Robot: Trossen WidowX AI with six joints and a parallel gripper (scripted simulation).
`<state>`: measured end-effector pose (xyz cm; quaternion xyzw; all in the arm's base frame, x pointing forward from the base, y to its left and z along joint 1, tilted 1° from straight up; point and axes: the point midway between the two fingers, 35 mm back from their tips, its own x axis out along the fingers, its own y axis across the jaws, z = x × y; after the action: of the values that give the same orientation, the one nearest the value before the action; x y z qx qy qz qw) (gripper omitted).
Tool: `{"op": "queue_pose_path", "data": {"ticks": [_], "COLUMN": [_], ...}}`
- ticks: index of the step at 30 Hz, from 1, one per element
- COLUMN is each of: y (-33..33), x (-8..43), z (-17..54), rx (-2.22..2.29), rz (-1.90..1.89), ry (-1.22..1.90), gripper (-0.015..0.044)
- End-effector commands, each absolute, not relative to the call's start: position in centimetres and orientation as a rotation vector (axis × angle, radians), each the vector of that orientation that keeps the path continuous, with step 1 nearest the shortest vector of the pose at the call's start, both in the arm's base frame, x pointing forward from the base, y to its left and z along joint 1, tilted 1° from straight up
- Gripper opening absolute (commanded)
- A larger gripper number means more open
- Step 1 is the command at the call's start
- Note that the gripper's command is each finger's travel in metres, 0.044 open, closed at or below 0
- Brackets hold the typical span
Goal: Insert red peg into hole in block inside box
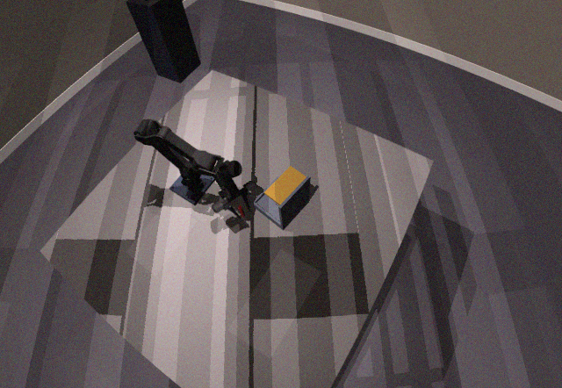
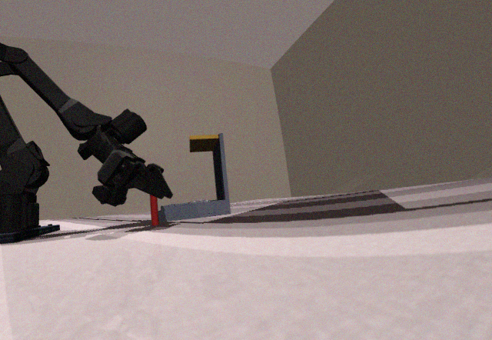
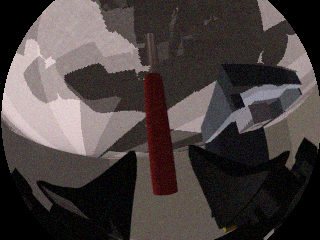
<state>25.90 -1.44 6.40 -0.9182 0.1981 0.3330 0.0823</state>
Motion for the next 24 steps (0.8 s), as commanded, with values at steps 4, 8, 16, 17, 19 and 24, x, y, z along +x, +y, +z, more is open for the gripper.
{"op": "queue_pose_path", "data": {"ticks": [4,8,16,17,19,24], "y": [-1.54,-1.54,-1.46,-1.46,-1.46,-1.46], "x": [25.59,25.59,25.76,25.76,25.76,25.76], "z": [5.68,5.68,5.92,5.92,5.92,5.92], "rx": [-2.737,-2.737,-2.742,-2.742,-2.742,-2.742], "rz": [1.001,1.001,0.999,0.999,0.999,0.999], "ry": [0.601,0.601,0.593,0.593,0.593,0.593], "gripper": [0.022,0.022,0.003,0.0023,0.001,0.0]}}
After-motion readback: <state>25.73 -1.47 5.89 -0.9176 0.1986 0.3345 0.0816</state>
